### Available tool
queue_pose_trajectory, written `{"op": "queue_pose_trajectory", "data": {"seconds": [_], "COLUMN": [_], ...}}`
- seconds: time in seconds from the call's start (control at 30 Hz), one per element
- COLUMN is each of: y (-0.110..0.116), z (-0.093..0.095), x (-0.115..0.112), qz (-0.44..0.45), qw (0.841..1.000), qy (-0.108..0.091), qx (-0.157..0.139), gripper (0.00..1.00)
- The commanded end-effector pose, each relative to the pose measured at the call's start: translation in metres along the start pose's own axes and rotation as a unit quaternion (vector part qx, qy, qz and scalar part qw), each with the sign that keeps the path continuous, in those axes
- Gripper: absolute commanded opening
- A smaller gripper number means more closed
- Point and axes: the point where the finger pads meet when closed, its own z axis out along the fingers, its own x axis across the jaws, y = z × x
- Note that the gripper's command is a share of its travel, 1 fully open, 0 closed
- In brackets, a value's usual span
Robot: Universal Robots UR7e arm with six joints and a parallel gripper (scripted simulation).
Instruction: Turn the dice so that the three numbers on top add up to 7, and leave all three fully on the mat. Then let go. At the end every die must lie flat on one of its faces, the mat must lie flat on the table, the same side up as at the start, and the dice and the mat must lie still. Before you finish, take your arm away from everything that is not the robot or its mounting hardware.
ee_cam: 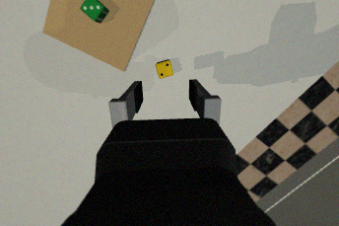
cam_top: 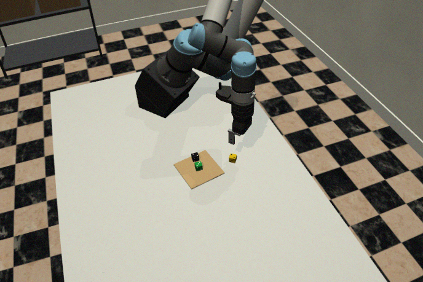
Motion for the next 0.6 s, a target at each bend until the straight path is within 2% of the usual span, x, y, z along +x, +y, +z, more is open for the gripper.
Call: {"op": "queue_pose_trajectory", "data": {"seconds": [0.0, 0.2, 0.27, 0.57], "y": [-0.002, -0.005, -0.005, -0.008], "z": [0.003, 0.008, 0.008, 0.016], "x": [0.000, 0.001, 0.001, 0.002], "qz": [0.055, 0.165, 0.165, 0.320], "qw": [0.998, 0.986, 0.986, 0.948], "qy": [-0.001, -0.001, -0.001, -0.001], "qx": [0.000, 0.000, 0.000, 0.000], "gripper": [1.00, 1.00, 1.00, 1.00]}}
